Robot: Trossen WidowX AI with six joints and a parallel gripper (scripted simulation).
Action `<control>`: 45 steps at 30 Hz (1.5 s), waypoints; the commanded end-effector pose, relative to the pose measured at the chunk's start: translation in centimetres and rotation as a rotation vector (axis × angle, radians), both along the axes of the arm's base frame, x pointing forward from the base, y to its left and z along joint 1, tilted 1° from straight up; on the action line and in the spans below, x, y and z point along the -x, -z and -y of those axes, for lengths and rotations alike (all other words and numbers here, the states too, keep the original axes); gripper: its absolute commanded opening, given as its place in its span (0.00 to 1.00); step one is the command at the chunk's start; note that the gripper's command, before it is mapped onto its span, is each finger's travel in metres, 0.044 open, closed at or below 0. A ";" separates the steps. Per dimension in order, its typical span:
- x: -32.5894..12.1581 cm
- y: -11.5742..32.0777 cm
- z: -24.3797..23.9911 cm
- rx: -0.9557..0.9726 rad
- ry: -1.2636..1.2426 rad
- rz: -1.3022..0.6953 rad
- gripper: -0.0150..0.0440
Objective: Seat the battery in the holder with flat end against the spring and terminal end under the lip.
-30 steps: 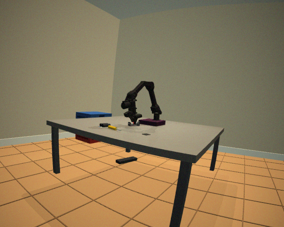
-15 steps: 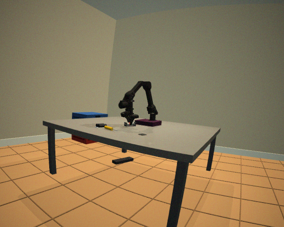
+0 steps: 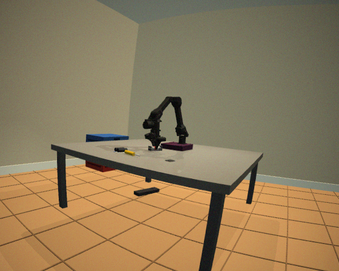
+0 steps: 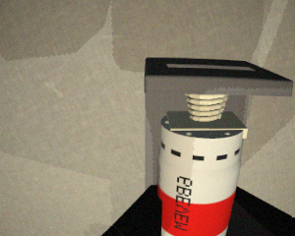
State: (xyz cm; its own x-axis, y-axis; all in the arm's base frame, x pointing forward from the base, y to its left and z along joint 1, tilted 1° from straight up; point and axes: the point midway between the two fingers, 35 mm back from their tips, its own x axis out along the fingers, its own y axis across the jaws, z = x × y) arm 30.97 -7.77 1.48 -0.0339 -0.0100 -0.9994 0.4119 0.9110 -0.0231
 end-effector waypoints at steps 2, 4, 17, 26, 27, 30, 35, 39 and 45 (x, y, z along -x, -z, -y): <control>-0.4 -0.1 0.2 0.015 0.004 0.021 0.40; -0.2 -0.1 0.2 0.014 0.004 0.022 0.40; 0.7 0.0 -0.3 0.011 0.005 0.024 0.40; 1.1 0.1 -0.4 0.010 0.005 0.027 0.40; 1.1 0.1 -0.4 0.011 0.005 0.027 0.40; 1.1 0.1 -0.4 0.011 0.005 0.028 0.40; 1.1 0.1 -0.4 0.011 0.005 0.028 0.40; 1.1 0.1 -0.4 0.011 0.005 0.028 0.49; 1.1 -0.3 -0.4 0.010 0.004 0.028 0.58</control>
